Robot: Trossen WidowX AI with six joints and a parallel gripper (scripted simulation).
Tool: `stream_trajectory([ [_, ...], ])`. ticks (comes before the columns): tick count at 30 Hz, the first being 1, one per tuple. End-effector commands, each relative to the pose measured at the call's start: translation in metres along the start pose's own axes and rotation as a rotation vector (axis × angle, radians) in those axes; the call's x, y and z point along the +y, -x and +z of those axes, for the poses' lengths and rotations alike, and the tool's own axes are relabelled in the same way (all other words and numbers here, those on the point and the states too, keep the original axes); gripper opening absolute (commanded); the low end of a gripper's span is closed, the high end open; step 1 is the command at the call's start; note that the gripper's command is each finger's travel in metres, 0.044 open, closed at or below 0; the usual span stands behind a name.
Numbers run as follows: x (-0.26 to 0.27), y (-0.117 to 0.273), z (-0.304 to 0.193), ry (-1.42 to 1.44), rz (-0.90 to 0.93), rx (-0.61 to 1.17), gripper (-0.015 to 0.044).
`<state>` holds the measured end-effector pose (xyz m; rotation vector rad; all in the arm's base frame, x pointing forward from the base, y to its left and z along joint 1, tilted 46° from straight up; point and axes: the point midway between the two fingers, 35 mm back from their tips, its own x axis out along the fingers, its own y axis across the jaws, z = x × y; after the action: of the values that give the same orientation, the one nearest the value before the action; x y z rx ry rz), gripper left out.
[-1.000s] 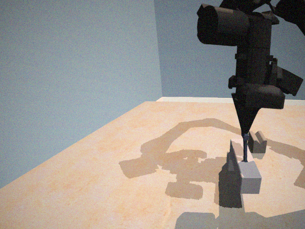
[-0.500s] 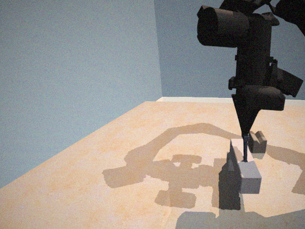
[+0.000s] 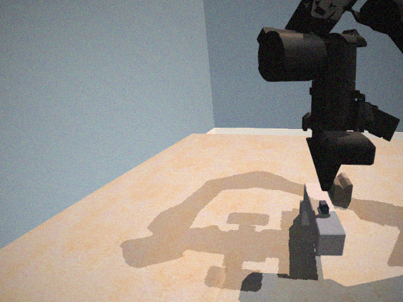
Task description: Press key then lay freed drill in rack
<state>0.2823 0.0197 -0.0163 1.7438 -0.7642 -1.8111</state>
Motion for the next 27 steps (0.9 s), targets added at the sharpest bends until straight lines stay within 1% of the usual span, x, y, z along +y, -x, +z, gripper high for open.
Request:
stream_trajectory([
  [1, 0.001, -0.001, 0.003, 0.012, 0.018, -0.031, 0.0079],
  [8, -0.003, 0.068, -0.003, 0.013, 0.016, -0.032, 0.0263],
  [11, -0.003, 0.07, -0.003, 0.013, 0.017, -0.032, 0.0341],
  [12, -0.003, 0.061, -0.005, 0.006, 0.013, -0.016, 0.0368],
  [15, 0.01, 0.052, -0.008, -0.144, 0.006, -0.023, 0.044],
  [18, 0.039, 0.032, -0.015, -0.44, -0.005, -0.029, 0.044],
  [21, 0.078, 0.006, -0.018, -0.807, -0.006, -0.027, 0.044],
  [27, 0.152, -0.04, -0.003, -1.487, 0.041, -0.006, 0.044],
])
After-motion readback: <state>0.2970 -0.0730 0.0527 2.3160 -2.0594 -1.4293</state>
